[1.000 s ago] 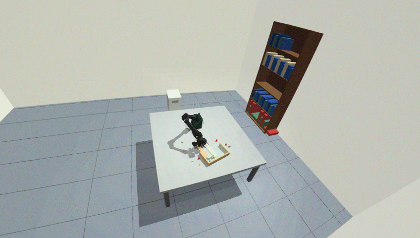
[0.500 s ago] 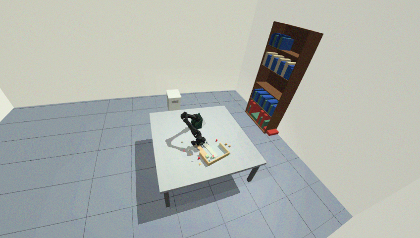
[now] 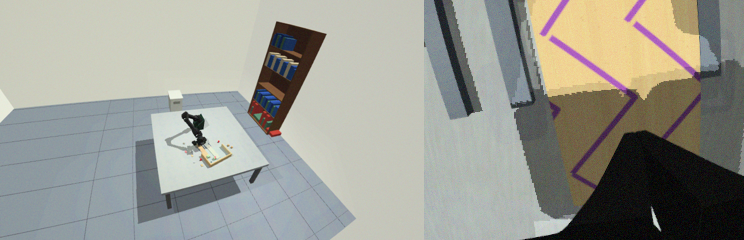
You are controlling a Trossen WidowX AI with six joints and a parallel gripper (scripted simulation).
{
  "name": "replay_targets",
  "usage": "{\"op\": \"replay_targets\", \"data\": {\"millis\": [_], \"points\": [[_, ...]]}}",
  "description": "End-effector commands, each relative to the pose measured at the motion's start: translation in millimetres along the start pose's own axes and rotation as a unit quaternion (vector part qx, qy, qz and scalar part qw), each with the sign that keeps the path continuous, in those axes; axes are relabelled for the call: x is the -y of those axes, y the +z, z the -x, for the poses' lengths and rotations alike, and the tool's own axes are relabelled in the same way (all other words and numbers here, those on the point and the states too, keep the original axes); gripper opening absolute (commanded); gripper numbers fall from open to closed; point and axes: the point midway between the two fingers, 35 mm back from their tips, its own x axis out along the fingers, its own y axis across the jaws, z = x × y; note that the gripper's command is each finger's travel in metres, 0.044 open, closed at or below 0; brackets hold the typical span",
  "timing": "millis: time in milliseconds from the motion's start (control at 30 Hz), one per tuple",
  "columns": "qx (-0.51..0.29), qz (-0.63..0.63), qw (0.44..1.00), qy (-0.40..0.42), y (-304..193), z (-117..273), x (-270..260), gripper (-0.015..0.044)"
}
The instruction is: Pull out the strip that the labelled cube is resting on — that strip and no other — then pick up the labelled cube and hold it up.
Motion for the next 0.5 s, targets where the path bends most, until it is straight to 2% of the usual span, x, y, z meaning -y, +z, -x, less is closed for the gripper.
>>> {"op": "replay_targets", "data": {"millis": [0, 467], "points": [[-0.012, 0.003, 1.0, 0.002, -13.3, -5.5, -0.2, 0.0], [-0.012, 0.003, 1.0, 0.002, -34.7, -5.2, -0.2, 0.0]]}}
